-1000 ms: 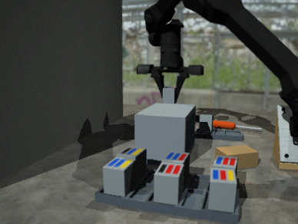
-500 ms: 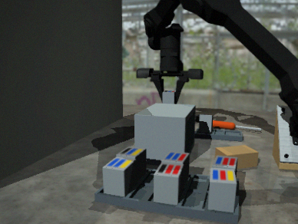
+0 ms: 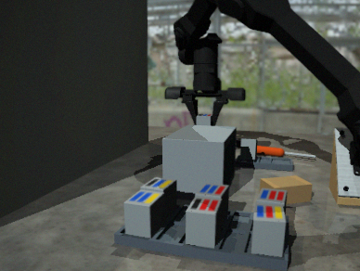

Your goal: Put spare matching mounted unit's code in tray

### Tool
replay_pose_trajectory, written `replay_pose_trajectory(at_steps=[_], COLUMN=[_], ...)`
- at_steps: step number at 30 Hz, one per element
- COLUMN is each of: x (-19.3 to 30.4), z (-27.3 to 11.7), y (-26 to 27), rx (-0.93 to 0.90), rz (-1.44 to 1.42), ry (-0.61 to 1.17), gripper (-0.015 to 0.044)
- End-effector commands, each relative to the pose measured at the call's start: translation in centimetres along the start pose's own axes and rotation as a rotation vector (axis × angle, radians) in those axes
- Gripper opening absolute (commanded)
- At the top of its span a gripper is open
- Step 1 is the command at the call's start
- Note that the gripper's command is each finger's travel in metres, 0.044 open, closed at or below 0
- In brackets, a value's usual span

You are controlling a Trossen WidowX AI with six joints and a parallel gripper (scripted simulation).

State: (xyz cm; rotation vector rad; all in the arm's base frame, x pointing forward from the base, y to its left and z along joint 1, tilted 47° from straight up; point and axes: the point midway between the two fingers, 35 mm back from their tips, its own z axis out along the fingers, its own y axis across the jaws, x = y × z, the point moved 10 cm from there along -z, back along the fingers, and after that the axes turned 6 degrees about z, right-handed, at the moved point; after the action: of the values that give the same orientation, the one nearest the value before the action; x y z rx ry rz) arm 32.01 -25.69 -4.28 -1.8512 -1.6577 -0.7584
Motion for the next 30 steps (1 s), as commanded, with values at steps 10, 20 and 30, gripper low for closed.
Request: replay_pose_trajectory(at_steps=[10,20,30], x=[0.0,0.1,0.1], z=[1.1,1.8,2.5], y=[-0.2,-0.2,-0.3], rx=[0.000,0.001,0.001], rz=[0.004,0.003,0.001], ry=[0.005,0.005,0.006], gripper=[0.0000,0.0000,0.0000])
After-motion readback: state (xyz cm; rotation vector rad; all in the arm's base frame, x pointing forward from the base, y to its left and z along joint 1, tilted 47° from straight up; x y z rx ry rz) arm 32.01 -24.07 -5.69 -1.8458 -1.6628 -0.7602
